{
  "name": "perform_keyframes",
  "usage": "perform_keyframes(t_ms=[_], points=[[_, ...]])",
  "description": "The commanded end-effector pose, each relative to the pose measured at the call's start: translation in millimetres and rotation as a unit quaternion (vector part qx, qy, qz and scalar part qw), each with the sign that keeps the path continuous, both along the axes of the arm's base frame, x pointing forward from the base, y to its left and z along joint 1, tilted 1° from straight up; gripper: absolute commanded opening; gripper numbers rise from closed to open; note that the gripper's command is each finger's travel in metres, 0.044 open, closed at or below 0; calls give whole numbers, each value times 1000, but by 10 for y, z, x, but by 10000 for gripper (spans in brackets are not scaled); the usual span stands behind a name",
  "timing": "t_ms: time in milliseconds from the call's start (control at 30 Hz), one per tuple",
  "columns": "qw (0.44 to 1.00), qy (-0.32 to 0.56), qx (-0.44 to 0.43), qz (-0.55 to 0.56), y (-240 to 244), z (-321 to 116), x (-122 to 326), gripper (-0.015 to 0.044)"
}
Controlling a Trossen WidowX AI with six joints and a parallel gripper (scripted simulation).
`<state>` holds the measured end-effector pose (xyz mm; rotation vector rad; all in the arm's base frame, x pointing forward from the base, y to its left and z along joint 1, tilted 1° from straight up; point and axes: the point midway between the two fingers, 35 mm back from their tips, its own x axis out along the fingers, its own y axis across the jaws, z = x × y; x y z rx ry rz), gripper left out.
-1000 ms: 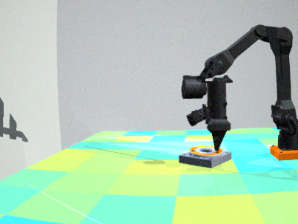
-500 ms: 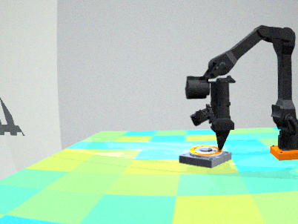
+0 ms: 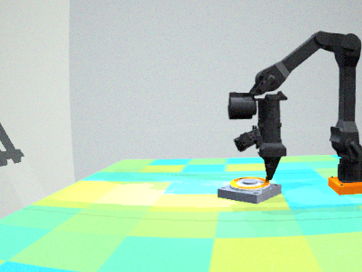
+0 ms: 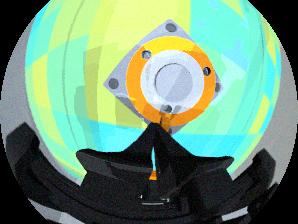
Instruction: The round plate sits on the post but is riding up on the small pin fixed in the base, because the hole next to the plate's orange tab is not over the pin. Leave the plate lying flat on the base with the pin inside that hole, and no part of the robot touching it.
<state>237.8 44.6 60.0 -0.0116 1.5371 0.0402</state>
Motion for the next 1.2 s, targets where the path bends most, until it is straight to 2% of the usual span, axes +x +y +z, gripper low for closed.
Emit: perform_keyframes(t_ms=[0,1167], points=[[1000,2,-3,1,-61,-3,-16,0],[1000,1,-5,1,-413,24,72,0]])
